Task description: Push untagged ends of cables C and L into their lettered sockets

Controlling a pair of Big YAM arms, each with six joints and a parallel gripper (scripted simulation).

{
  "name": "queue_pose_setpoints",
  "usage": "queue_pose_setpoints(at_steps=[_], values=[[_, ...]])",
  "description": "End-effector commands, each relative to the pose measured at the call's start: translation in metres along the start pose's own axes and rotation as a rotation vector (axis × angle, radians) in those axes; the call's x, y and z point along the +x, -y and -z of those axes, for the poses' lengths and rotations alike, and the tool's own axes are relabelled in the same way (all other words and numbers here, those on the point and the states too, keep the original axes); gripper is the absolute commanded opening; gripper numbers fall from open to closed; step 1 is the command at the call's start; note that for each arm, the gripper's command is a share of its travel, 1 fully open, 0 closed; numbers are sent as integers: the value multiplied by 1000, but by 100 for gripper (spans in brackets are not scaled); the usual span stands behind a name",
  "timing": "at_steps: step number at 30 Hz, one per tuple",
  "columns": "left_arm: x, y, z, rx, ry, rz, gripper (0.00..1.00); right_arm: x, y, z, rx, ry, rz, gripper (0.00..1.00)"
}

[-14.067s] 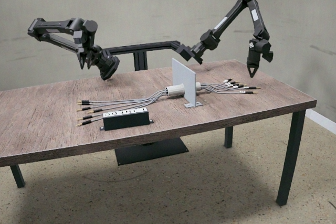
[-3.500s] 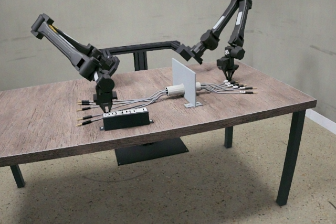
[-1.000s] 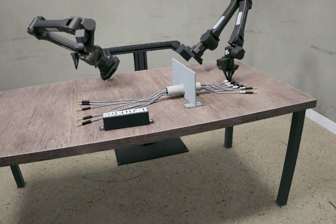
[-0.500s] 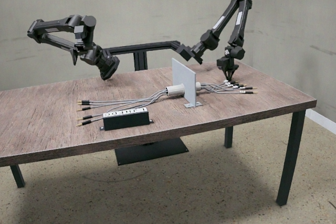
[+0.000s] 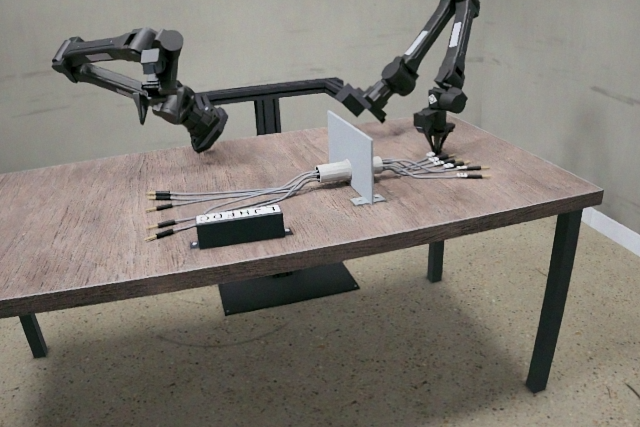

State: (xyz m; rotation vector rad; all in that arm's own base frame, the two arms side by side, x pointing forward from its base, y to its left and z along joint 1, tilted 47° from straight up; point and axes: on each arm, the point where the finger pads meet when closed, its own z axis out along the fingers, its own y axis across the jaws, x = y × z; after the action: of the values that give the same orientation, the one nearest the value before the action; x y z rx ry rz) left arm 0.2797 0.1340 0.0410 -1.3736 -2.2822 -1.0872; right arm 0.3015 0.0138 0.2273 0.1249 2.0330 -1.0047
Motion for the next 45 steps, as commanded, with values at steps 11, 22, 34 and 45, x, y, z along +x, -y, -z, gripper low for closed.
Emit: queue_pose_setpoints(at_steps=[11, 22, 34, 45], values=[[19, -21, 2, -22, -13, 34, 5, -1, 1, 0, 3, -2, -12, 100], [41, -32, 3, -21, -14, 36, 5, -1, 1, 0, 3, -2, -12, 100], [61, -43, 3, -22, -15, 35, 5, -1, 1, 0, 3, -2, -12, 100], [72, -46, 2, -15, -14, 25, 5, -1, 1, 0, 3, -2, -12, 100]])
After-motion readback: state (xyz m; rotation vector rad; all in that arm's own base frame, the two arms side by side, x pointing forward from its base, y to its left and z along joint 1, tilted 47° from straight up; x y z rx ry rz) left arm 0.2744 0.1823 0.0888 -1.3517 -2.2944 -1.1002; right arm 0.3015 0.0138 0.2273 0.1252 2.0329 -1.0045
